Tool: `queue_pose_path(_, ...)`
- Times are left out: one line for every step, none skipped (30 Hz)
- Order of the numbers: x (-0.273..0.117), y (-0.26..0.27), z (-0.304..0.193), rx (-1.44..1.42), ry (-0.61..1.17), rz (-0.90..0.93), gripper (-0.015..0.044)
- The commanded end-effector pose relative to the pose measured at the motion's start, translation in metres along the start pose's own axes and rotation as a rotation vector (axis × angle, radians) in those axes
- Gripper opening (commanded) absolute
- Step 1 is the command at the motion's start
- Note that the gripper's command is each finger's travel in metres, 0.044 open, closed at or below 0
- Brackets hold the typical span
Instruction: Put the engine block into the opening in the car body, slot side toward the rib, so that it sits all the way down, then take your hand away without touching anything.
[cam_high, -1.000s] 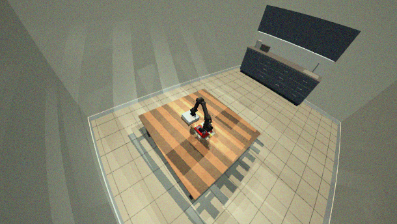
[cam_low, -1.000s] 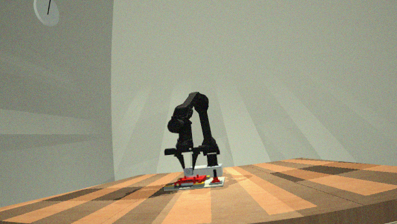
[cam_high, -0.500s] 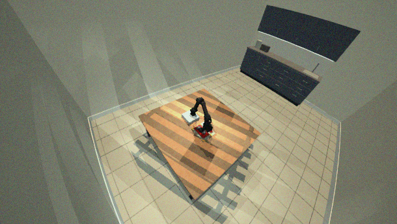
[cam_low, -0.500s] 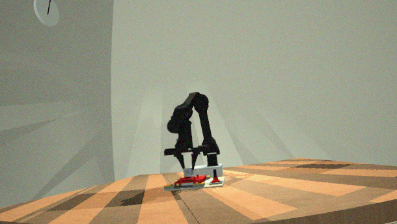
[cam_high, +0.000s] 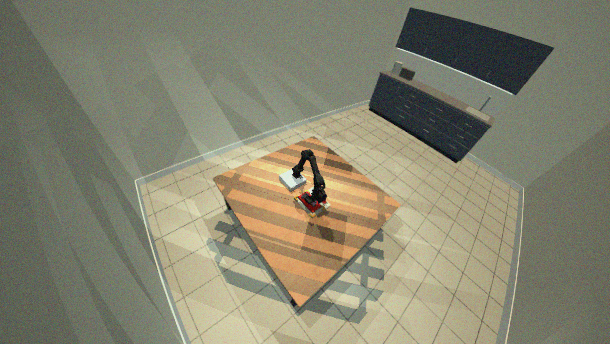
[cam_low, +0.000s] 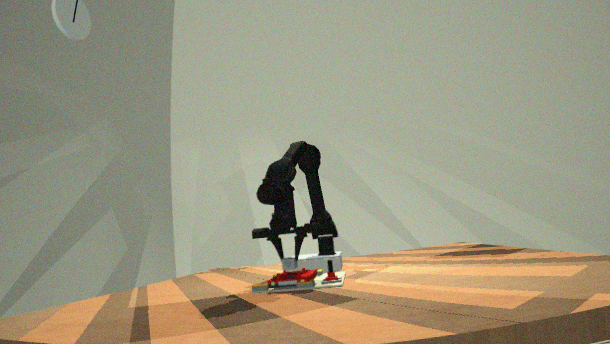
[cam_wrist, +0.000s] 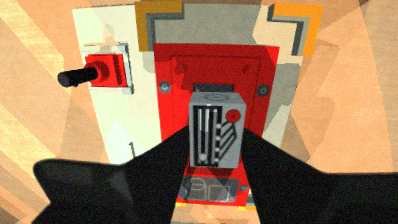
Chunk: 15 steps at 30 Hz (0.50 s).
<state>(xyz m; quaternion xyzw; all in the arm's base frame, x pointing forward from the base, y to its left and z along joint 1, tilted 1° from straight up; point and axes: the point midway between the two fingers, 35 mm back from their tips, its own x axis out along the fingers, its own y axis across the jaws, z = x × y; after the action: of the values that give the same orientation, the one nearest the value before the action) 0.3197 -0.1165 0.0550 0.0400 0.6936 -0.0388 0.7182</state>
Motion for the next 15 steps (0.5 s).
queue_pose_path(0.0001, 0.0006, 0.0002, 0.006, -0.001, 0.002, 0.0159)
queue_pose_path(0.0001, 0.0006, 0.0003, 0.014, -0.001, 0.002, 0.0159)
queue_pose_path(0.0001, 0.0007, 0.0003, 0.018, -0.001, 0.002, 0.0159)
queue_pose_path(0.0001, 0.0007, 0.0003, 0.018, -0.001, 0.002, 0.0159)
queue_pose_path(0.0001, 0.0007, 0.0003, 0.018, -0.001, 0.002, 0.0159)
queue_pose_path(0.0001, 0.0007, 0.0003, 0.018, -0.001, 0.002, 0.0159)
queue_pose_path(0.0001, 0.0007, 0.0003, 0.018, -0.001, 0.002, 0.0159)
queue_pose_path(0.0001, 0.0007, 0.0003, 0.018, -0.001, 0.002, 0.0159)
queue_pose_path(0.0001, 0.0007, 0.0003, 0.018, -0.001, 0.002, 0.0159)
queue_pose_path(0.0001, 0.0007, 0.0003, 0.018, -0.001, 0.002, 0.0159)
queue_pose_path(0.0001, 0.0007, 0.0003, 0.018, -0.001, 0.002, 0.0159)
queue_pose_path(0.0001, 0.0007, 0.0003, 0.018, -0.001, 0.002, 0.0159)
queue_pose_path(0.0001, 0.0007, 0.0003, 0.018, -0.001, 0.002, 0.0159)
queue_pose_path(0.0002, 0.0007, 0.0003, 0.022, -0.001, 0.002, 0.0159)
queue_pose_path(0.0006, 0.0007, 0.0003, 0.032, -0.001, 0.002, 0.0159)
